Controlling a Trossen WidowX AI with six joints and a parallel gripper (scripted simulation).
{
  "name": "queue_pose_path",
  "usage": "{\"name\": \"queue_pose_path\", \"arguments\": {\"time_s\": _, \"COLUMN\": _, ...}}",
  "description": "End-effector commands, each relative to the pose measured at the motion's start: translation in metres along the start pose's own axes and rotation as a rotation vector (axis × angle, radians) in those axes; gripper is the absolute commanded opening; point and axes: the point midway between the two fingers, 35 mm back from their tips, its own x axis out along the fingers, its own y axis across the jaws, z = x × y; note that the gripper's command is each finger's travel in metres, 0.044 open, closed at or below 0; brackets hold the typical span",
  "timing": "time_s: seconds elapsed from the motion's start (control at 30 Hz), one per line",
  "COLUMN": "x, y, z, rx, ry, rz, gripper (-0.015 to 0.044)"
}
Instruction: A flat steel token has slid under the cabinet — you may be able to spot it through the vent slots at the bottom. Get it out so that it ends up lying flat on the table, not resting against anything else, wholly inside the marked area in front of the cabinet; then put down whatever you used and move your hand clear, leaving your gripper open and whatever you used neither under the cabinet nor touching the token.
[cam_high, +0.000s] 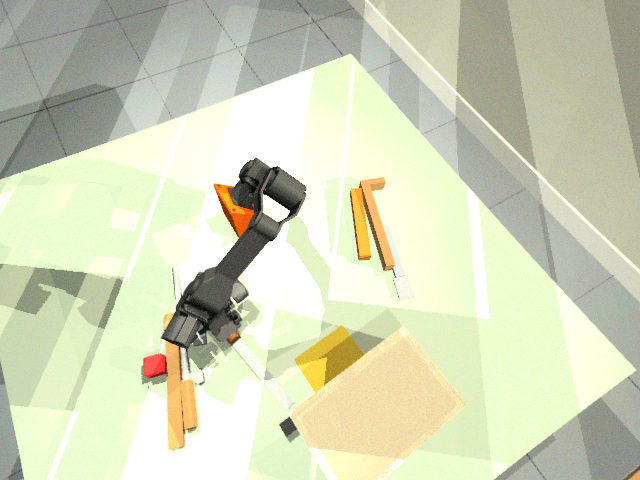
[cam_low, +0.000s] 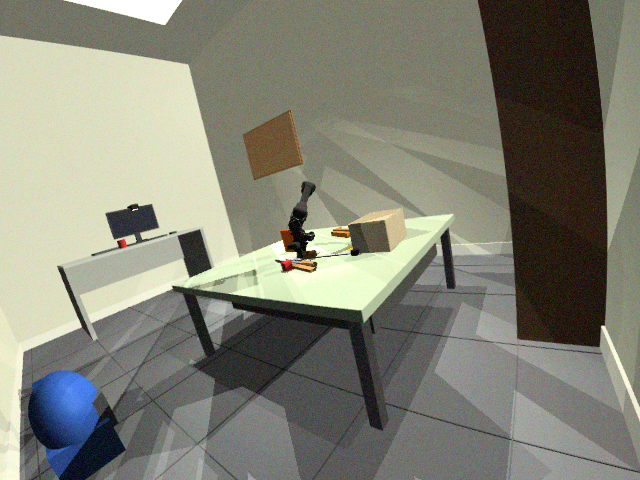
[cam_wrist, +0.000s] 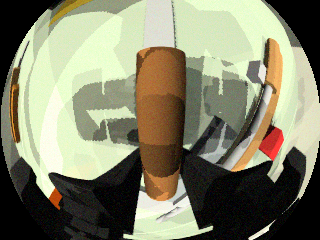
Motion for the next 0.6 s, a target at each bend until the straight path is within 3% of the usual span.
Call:
{"name": "queue_pose_path", "arguments": {"time_s": 0.0, "x": -0.0012, "y": -0.0017, "z": 0.0008, "rx": -0.043, "ry": 0.001, "rz": -0.009, "gripper": 0.0000}}
{"name": "queue_pose_path", "arguments": {"time_s": 0.13, "x": -0.0012, "y": -0.0015, "z": 0.0008, "rx": -0.065, "ry": 0.001, "rz": -0.009, "gripper": 0.0000}}
{"name": "queue_pose_path", "arguments": {"time_s": 0.37, "x": 0.0000, "y": 0.0001, "z": 0.0002, "rx": -0.040, "ry": 0.000, "rz": 0.000, "gripper": 0.0184}}
{"name": "queue_pose_path", "arguments": {"time_s": 0.53, "x": -0.0003, "y": 0.0000, "z": 0.0004, "rx": -0.044, "ry": 0.000, "rz": -0.001, "gripper": 0.0200}}
{"name": "queue_pose_path", "arguments": {"time_s": 0.57, "x": -0.0003, "y": 0.0000, "z": 0.0004, "rx": -0.044, "ry": 0.000, "rz": -0.003, "gripper": 0.0226}}
